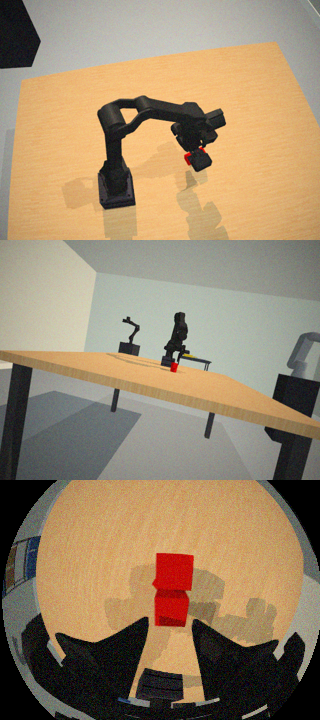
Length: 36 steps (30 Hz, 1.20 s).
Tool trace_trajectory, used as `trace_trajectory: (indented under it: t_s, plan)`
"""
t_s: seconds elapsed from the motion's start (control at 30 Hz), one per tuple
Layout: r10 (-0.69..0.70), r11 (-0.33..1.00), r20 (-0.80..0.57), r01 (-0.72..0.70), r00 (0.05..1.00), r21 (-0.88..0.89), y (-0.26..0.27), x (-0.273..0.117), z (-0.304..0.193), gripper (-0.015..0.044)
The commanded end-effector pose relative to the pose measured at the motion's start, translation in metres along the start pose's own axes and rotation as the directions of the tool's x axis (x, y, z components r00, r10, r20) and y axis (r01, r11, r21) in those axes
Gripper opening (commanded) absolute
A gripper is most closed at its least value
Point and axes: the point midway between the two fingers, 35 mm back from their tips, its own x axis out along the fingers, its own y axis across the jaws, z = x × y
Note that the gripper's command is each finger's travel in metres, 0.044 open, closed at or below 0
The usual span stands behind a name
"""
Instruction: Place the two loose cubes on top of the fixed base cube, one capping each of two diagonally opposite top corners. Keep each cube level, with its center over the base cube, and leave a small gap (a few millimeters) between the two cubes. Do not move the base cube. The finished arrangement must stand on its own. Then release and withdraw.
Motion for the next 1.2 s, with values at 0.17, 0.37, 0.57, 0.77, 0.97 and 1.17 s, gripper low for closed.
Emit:
trace_trajectory:
  t_s: [0.17, 0.37, 0.57, 0.77, 0.97, 1.17]
  plan:
    - [-0.001, 1.0, 0.016, 0.001, 1.0, -0.004, 0.0, -0.013, 0.003, 0.0205]
    - [-0.001, 1.0, 0.016, 0.001, 1.0, -0.004, 0.0, -0.019, 0.003, 0.0205]
    - [-0.001, 1.0, 0.016, 0.001, 1.0, -0.004, 0.0, -0.025, 0.003, 0.0205]
    - [-0.001, 1.0, 0.016, 0.001, 1.0, -0.004, 0.0, -0.032, 0.003, 0.0205]
    - [-0.001, 1.0, 0.016, 0.001, 1.0, -0.004, 0.0, -0.038, 0.003, 0.0205]
    - [-0.001, 1.0, 0.016, 0.001, 1.0, -0.004, 0.0, -0.04, 0.003, 0.0205]
